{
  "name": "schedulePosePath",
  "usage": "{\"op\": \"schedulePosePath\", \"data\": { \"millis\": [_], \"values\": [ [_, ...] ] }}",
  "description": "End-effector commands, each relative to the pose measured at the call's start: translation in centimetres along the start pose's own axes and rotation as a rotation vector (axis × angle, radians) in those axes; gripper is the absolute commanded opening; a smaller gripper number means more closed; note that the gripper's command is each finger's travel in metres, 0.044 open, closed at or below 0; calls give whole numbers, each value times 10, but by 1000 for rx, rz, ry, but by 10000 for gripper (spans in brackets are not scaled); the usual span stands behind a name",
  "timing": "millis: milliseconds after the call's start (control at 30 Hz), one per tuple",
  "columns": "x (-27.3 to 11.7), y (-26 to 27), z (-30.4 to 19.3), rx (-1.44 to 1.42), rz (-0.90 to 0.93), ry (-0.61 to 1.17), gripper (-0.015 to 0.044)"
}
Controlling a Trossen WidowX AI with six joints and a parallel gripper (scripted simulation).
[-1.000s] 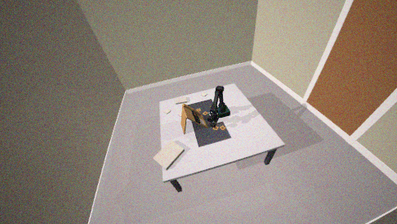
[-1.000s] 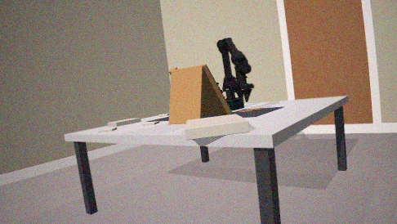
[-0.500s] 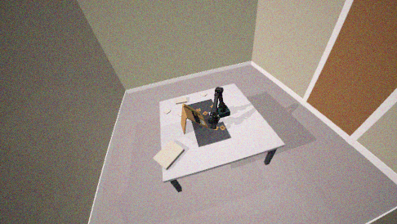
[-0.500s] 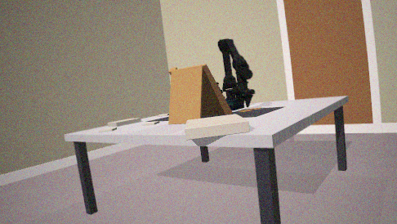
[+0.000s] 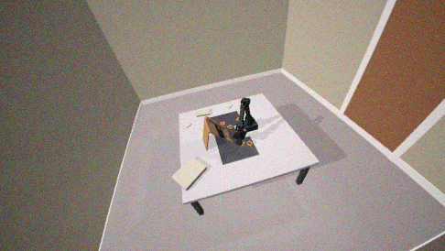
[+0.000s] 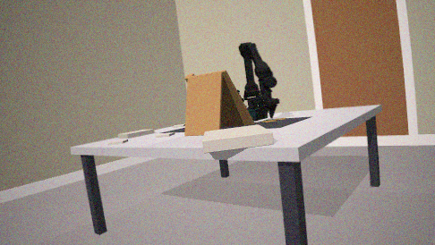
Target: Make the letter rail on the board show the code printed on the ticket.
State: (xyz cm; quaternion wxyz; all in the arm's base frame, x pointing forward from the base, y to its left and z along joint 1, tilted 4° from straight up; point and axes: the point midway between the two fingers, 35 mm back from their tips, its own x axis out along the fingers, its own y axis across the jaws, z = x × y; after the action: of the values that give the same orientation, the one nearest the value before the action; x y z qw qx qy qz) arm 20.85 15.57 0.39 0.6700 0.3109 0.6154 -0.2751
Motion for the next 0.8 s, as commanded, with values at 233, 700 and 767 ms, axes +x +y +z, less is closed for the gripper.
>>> {"op": "schedulePosePath", "data": {
  "millis": [233,700,767],
  "values": [
    [17,-2,0,2,-8,-3,340],
    [18,-2,0,2,-8,-3,340],
    [18,-2,0,2,-8,-3,340]
  ]
}}
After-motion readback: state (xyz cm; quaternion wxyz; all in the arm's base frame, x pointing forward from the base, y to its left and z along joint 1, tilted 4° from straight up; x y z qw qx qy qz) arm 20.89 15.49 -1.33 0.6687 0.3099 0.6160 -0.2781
